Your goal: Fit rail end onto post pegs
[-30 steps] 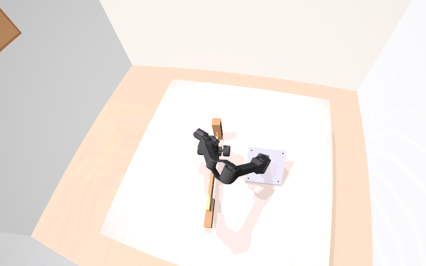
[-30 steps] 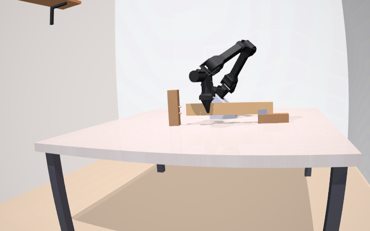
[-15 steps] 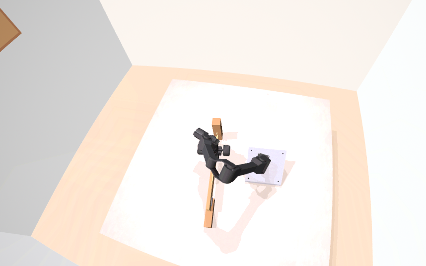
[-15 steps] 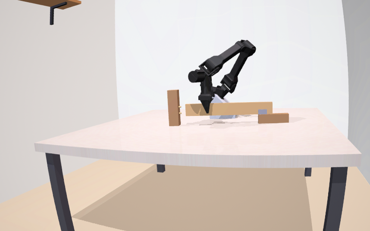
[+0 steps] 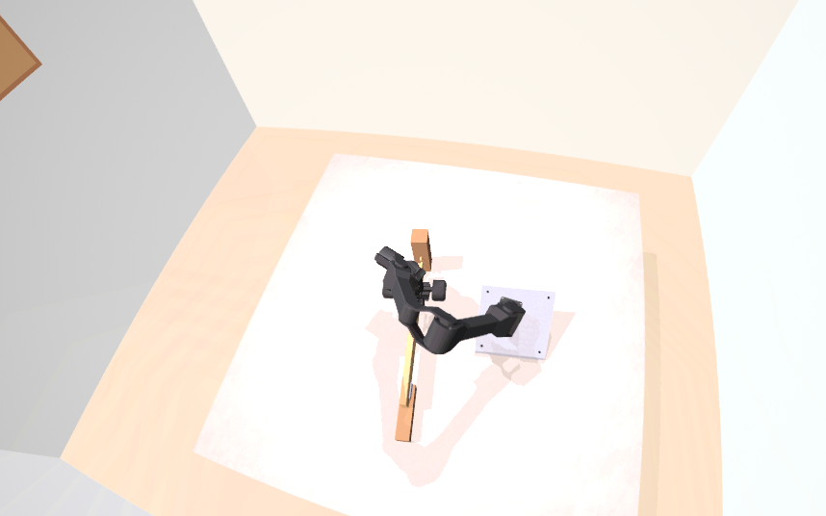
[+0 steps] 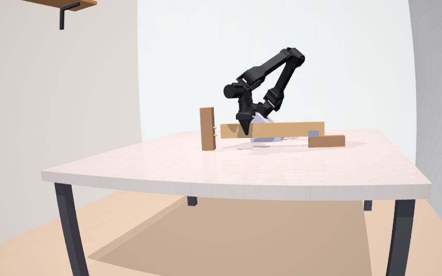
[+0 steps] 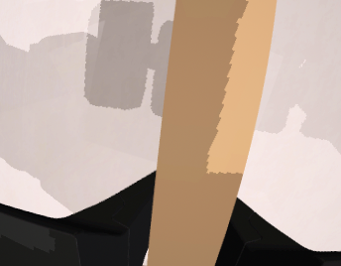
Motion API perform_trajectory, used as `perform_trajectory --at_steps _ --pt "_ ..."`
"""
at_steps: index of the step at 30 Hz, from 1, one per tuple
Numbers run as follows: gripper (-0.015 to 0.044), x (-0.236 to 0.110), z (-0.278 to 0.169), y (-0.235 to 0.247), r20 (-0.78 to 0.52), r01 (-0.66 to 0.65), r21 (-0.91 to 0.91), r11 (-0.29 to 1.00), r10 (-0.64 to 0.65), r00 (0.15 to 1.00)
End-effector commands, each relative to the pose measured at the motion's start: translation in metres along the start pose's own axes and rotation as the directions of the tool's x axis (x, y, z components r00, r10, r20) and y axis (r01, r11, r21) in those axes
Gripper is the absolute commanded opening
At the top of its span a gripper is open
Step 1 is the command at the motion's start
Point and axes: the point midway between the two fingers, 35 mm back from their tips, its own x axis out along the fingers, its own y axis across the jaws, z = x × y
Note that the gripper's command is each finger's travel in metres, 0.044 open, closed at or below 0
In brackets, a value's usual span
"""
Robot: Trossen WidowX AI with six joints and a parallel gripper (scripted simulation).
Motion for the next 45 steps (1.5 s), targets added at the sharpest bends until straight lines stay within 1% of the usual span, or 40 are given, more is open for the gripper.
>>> perform_trajectory --at_steps 1,45 --pt "0.0000 -0.002 -0.002 -0.002 -0.002 0.008 -0.001 1.000 -0.008 1.000" --pt "0.0000 -0.002 -0.015 -0.002 -0.003 0.009 -0.001 1.000 -0.009 1.000"
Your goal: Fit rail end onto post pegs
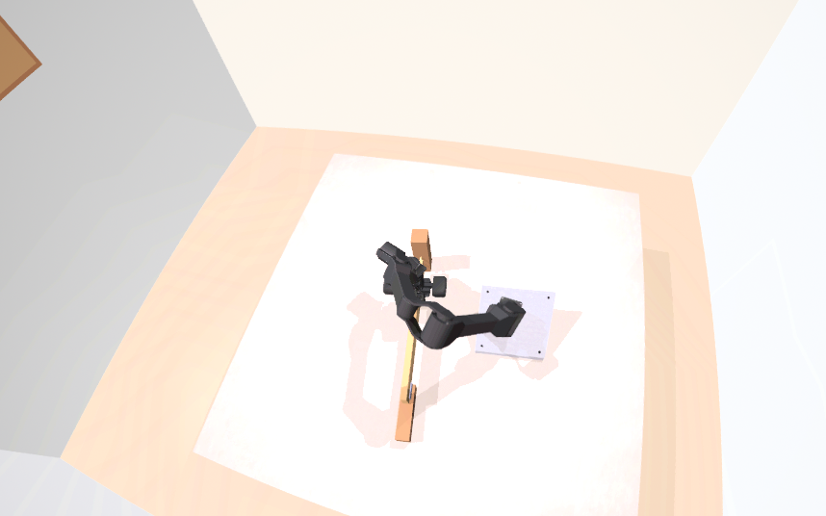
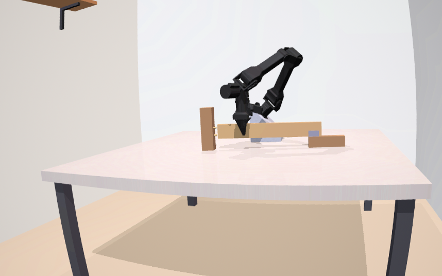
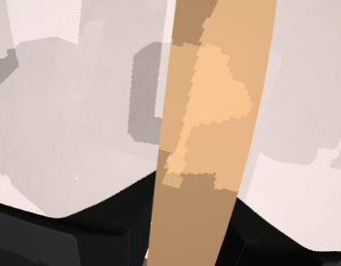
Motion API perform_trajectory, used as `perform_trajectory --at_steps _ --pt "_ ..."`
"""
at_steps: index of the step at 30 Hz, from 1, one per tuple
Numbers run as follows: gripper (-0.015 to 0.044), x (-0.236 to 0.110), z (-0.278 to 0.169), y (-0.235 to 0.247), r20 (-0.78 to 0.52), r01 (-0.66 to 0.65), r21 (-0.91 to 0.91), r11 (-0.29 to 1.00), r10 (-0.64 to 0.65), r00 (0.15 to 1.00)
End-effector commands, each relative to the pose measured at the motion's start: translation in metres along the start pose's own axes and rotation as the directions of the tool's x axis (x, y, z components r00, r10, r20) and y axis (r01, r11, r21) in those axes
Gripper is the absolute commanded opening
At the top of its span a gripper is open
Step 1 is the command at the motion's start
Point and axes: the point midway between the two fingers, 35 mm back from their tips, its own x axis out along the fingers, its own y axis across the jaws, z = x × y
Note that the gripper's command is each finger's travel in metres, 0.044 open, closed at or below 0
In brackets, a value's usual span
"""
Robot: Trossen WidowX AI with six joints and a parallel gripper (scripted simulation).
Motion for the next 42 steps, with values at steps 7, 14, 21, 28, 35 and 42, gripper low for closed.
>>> perform_trajectory --at_steps 7,14,21,28,35,42 --pt "0.0000 -0.003 -0.005 -0.002 -0.003 0.008 -0.002 1.000 -0.008 1.000" --pt "0.0000 -0.003 -0.007 -0.002 -0.003 0.008 -0.002 1.000 -0.008 1.000" --pt "0.0000 -0.003 -0.009 -0.002 -0.003 0.008 -0.002 1.000 -0.008 1.000" --pt "0.0000 -0.003 -0.011 -0.002 -0.003 0.008 -0.002 1.000 -0.008 1.000" --pt "0.0000 -0.003 -0.013 -0.002 -0.003 0.008 -0.002 1.000 -0.008 1.000" --pt "0.0000 -0.003 -0.015 -0.002 -0.004 0.008 -0.002 1.000 -0.008 1.000"
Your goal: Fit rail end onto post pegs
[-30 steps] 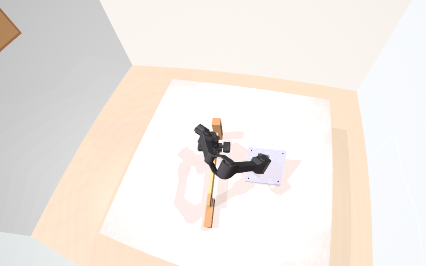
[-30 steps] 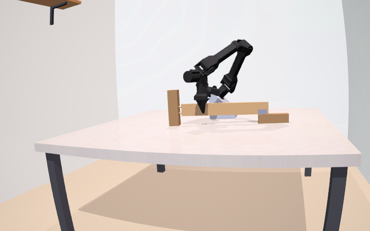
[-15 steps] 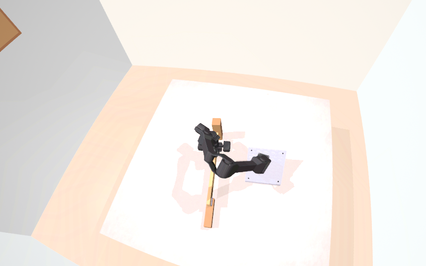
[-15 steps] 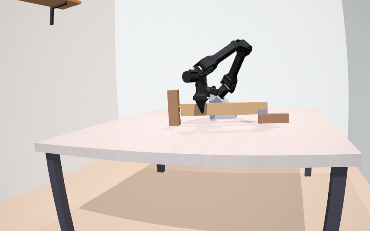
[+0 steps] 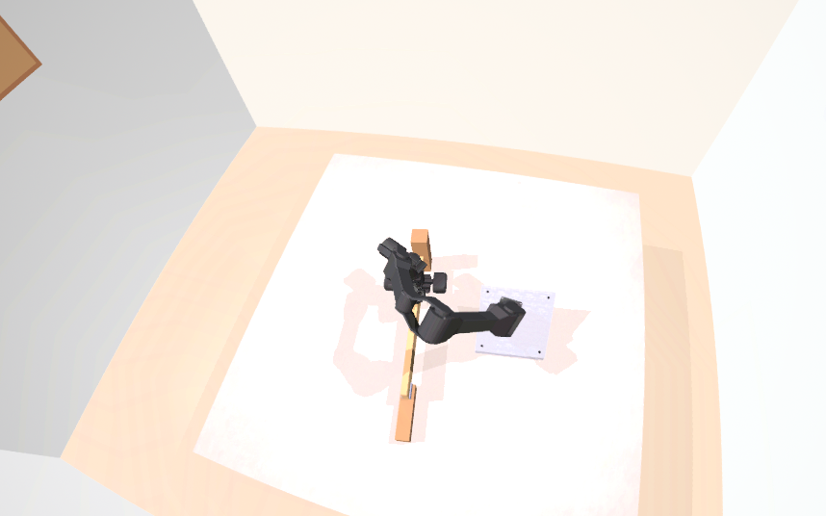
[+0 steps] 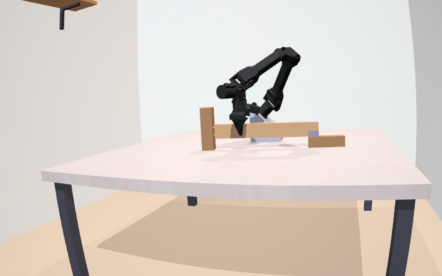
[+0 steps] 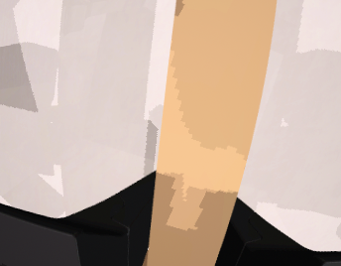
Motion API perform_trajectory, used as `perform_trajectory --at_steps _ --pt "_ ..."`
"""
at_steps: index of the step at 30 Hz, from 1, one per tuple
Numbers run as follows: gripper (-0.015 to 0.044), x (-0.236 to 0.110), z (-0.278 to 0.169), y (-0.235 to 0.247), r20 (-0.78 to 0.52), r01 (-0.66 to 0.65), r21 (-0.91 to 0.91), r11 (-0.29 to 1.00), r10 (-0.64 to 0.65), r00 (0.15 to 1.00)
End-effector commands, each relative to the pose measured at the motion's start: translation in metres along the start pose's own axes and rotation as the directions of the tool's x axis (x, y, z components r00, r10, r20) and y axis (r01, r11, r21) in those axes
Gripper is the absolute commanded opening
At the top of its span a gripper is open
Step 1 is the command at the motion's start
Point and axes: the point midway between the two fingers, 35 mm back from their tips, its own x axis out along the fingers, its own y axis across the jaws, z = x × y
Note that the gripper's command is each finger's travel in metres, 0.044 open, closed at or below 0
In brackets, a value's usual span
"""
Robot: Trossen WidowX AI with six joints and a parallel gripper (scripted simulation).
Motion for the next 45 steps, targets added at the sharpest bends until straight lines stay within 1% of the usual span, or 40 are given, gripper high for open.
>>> perform_trajectory --at_steps 1,17,34,40,43,45 --pt "0.0000 -0.003 -0.003 -0.002 -0.003 0.008 -0.002 1.000 -0.008 1.000" --pt "0.0000 -0.003 -0.007 -0.002 -0.003 0.008 -0.002 1.000 -0.008 1.000" --pt "0.0440 0.000 -0.005 0.000 0.000 0.000 0.000 1.000 0.000 1.000" --pt "0.0440 -0.002 -0.003 0.000 0.000 0.000 0.000 1.000 0.000 1.000" --pt "0.0440 -0.023 0.018 0.000 -0.002 0.006 -0.001 1.000 -0.006 1.000" --pt "0.0440 -0.030 0.025 0.001 -0.003 0.008 -0.001 1.000 -0.008 1.000"
